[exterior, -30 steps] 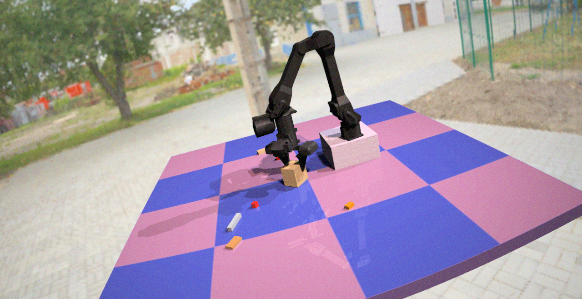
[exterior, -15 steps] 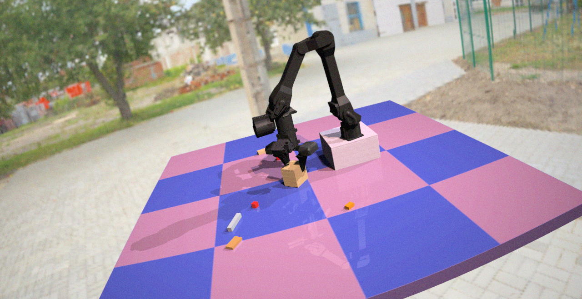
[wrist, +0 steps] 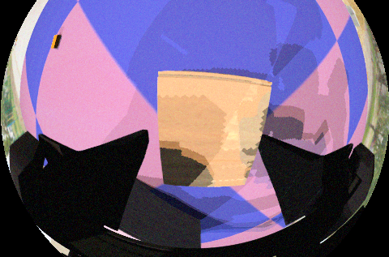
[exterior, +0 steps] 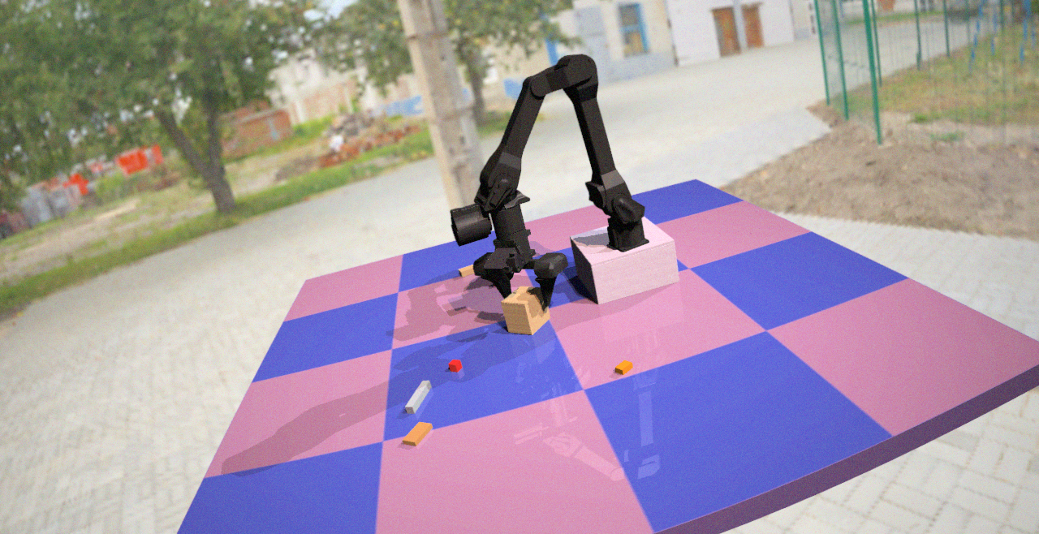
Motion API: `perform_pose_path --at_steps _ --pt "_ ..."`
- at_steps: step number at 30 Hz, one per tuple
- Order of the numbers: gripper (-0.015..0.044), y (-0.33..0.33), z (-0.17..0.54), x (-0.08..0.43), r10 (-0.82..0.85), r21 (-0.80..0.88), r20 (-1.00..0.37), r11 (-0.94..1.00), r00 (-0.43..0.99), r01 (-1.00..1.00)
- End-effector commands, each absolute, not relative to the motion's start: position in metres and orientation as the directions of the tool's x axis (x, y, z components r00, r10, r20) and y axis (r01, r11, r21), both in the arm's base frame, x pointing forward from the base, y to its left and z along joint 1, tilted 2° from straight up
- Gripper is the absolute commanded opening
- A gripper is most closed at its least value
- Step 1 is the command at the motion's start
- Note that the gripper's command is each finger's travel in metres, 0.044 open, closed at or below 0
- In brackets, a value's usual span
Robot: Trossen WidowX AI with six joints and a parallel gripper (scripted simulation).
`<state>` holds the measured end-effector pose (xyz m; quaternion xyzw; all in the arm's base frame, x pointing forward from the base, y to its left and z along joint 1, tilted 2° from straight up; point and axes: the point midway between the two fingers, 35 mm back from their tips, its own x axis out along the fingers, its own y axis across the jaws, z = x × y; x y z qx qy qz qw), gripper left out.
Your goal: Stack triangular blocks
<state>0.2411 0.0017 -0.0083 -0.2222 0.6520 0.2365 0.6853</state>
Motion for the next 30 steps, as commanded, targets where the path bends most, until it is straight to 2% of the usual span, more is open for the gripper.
perform_pose_path --at_steps 1,5,11,30 --pt "0.044 0.002 -0.008 0.241 0.034 0.004 -0.999 0.789 0.038 -0.614" --pt "0.044 0.001 0.013 0.245 0.034 0.003 -0.999 0.789 0.038 -0.614" --pt "0.044 -0.002 0.099 0.238 0.034 0.003 -0.999 0.789 0.038 -0.614" --pt "0.044 -0.002 0.1 0.243 0.033 -0.01 -0.998 0.793 0.06 -0.609"
